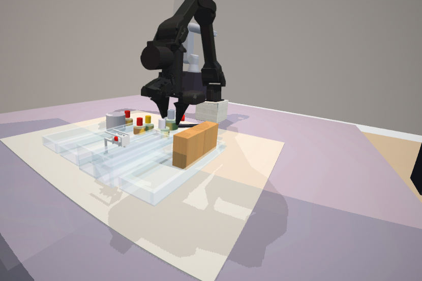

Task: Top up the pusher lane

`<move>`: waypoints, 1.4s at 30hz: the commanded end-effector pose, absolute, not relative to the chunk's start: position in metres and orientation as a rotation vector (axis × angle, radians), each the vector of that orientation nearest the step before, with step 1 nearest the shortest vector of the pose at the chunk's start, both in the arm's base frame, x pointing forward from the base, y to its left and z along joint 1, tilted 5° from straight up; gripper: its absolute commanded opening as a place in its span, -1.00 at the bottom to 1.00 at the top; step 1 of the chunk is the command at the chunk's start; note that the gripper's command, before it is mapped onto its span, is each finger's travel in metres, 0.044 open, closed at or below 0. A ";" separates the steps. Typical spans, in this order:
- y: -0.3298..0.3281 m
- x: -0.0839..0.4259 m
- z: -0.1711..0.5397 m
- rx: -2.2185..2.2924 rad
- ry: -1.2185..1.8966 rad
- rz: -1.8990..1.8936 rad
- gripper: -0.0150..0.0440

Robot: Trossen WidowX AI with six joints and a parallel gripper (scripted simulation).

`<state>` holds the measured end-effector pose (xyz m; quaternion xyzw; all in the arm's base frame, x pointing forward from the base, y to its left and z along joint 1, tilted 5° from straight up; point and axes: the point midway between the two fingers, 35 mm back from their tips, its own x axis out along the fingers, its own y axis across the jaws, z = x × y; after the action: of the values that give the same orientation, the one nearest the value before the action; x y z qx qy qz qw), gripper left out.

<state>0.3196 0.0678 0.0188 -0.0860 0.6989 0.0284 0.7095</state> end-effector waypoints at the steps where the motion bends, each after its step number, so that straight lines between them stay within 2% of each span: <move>1: 0.070 0.332 0.025 -0.188 1.511 0.068 -0.49; 42: 0.071 0.336 0.024 -0.188 1.511 0.068 -0.49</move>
<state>0.3264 0.0690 0.0205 -0.0858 0.6977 0.0286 0.7106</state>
